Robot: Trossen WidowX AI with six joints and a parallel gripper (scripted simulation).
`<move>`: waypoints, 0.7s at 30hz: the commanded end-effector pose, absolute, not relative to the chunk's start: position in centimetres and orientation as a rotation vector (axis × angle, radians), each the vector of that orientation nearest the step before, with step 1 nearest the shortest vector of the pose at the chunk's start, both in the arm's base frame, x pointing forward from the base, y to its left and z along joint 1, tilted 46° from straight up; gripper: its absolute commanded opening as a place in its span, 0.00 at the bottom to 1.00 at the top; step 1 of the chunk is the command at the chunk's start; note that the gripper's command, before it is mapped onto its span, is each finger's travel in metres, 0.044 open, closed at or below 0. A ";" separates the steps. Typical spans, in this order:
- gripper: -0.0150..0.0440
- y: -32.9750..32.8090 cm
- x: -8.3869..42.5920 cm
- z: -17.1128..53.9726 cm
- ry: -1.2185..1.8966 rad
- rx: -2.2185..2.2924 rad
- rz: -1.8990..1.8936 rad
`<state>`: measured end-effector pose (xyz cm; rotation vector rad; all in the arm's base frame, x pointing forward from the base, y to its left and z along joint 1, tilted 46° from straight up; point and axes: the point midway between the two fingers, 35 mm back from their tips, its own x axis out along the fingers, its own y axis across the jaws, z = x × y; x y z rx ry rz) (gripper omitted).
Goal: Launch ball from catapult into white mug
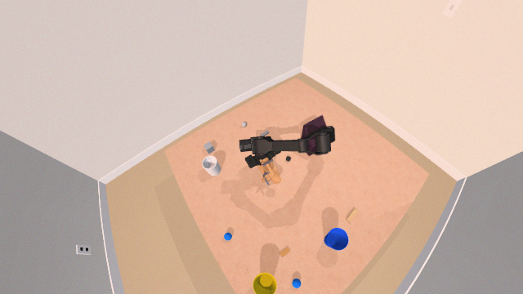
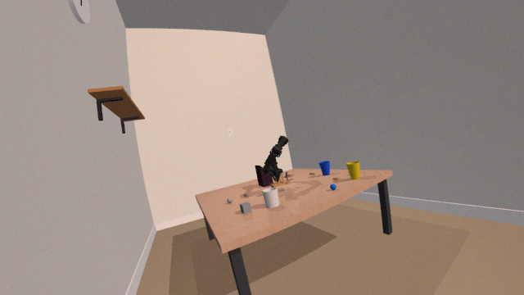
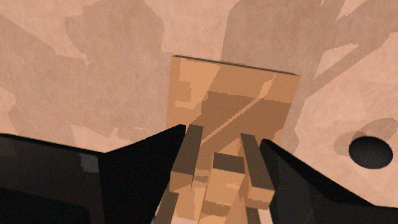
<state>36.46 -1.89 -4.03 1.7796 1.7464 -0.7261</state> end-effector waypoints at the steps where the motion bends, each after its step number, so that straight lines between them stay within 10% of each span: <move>1: 0.25 -2.1 37.3 -4.1 1.748 1.676 -0.568; 21: 0.25 -1.3 38.2 -4.8 1.748 1.642 -0.519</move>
